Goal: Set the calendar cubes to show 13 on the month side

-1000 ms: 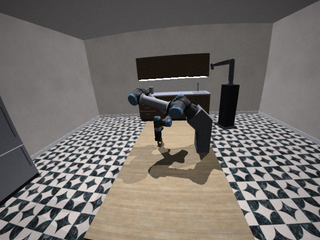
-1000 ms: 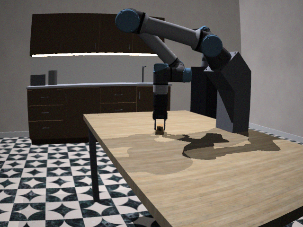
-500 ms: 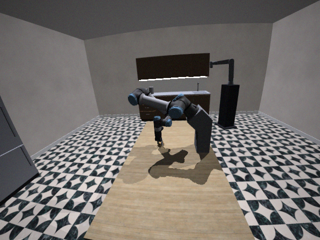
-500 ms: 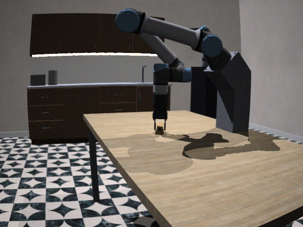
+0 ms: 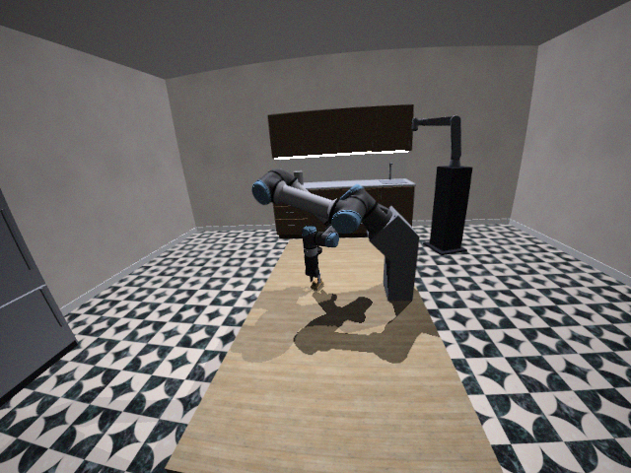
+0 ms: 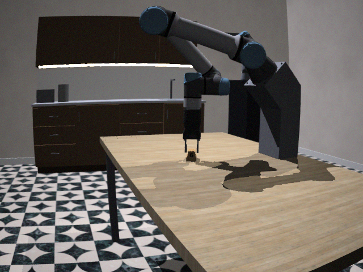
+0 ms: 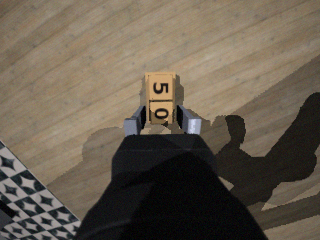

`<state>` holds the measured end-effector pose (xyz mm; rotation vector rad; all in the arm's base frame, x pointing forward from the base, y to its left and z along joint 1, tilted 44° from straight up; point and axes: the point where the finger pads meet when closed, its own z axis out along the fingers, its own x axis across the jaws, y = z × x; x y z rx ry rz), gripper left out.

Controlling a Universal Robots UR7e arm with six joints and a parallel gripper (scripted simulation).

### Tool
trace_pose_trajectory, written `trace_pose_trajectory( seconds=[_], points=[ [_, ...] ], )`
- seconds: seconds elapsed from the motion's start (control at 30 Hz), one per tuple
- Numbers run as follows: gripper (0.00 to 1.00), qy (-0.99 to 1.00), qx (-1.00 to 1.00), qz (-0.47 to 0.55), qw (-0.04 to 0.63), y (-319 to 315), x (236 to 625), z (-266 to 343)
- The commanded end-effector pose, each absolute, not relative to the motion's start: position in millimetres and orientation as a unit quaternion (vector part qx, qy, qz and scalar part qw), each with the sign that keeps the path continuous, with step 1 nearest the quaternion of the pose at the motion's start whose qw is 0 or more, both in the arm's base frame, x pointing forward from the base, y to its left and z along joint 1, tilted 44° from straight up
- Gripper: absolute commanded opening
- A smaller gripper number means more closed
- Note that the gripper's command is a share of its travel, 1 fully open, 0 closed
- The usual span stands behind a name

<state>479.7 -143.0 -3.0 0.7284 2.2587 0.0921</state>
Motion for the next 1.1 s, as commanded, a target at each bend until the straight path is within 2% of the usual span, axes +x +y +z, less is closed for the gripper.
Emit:
trace_pose_trajectory(
  seconds=[0.0, 0.6, 1.07],
  points=[
    [0.90, 0.882, 0.284, 0.036, 0.375, -141, 469, 9],
    [0.90, 0.882, 0.284, 0.036, 0.375, -133, 436, 44],
    [0.90, 0.882, 0.284, 0.036, 0.375, -132, 428, 52]
  ],
)
